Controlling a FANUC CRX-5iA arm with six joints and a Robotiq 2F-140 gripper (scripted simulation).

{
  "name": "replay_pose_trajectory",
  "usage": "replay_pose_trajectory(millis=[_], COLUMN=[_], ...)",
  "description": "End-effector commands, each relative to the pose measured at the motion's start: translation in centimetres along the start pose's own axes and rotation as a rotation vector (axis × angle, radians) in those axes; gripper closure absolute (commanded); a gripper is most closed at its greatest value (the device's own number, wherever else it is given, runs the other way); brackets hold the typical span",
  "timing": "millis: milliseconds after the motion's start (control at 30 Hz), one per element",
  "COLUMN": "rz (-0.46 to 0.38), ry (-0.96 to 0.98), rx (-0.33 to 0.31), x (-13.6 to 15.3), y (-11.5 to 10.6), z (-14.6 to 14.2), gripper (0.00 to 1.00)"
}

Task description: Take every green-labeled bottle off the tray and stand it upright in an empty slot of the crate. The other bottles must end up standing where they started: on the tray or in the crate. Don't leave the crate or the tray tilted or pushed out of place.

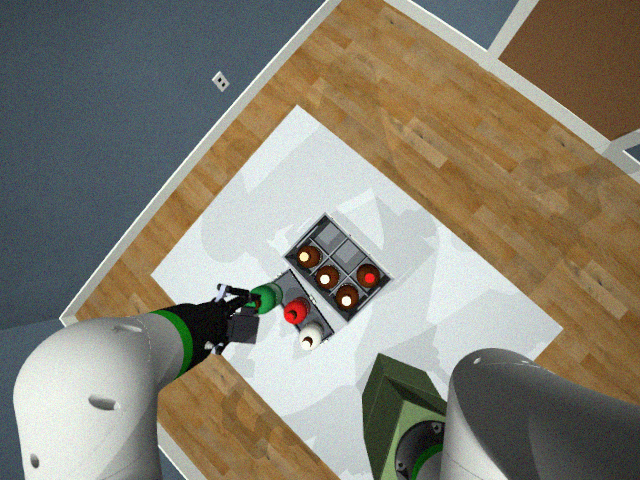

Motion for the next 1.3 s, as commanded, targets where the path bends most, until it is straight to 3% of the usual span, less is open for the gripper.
replay_pose_trajectory(millis=[0, 1267], rz=[-0.002, -0.002], ry=[0.000, 0.000], rx=[-0.001, -0.001], x=[0.1, 0.1], y=[-0.2, -1.7], z=[0.0, 0.0], gripper=[0.90, 0.90])
Point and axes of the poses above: the point where the finger pads meet when closed, its own y axis out along the fingers, its own z axis across the jaws, x = y × z, the point moved 7 cm from there along -y, back along the fingers, and after that the axes turned 10 degrees about -y, right-handed, at the moved point
